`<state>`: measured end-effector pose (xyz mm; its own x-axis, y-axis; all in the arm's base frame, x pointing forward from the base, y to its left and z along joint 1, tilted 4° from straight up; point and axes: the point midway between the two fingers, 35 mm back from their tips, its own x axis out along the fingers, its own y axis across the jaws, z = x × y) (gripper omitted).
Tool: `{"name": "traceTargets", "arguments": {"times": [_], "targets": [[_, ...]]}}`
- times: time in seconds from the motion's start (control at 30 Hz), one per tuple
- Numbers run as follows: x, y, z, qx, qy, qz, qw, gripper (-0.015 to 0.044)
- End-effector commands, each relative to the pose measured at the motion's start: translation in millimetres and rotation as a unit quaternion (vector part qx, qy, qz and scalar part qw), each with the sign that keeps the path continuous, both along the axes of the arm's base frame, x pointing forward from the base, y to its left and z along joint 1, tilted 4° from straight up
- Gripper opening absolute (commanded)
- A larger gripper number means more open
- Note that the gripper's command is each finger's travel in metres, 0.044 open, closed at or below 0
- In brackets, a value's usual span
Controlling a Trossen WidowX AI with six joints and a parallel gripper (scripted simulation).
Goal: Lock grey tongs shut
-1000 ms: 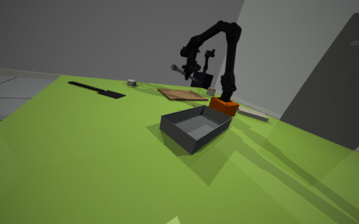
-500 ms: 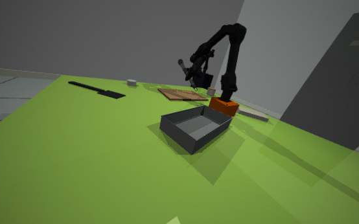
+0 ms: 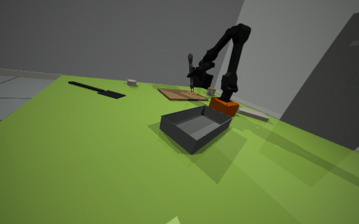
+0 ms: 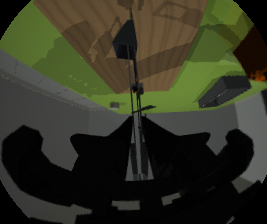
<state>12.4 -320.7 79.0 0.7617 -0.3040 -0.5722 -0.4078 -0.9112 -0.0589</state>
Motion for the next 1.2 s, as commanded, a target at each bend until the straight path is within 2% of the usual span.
{"name": "traceTargets", "arguments": {"times": [0.0,1.17], "targets": [[0.4,-0.3,4.2,-0.013,-0.01,0.0,1.0,-0.015],[2.5,-1.0,2.3,-0.002,0.003,0.004,1.0,-0.015]]}}
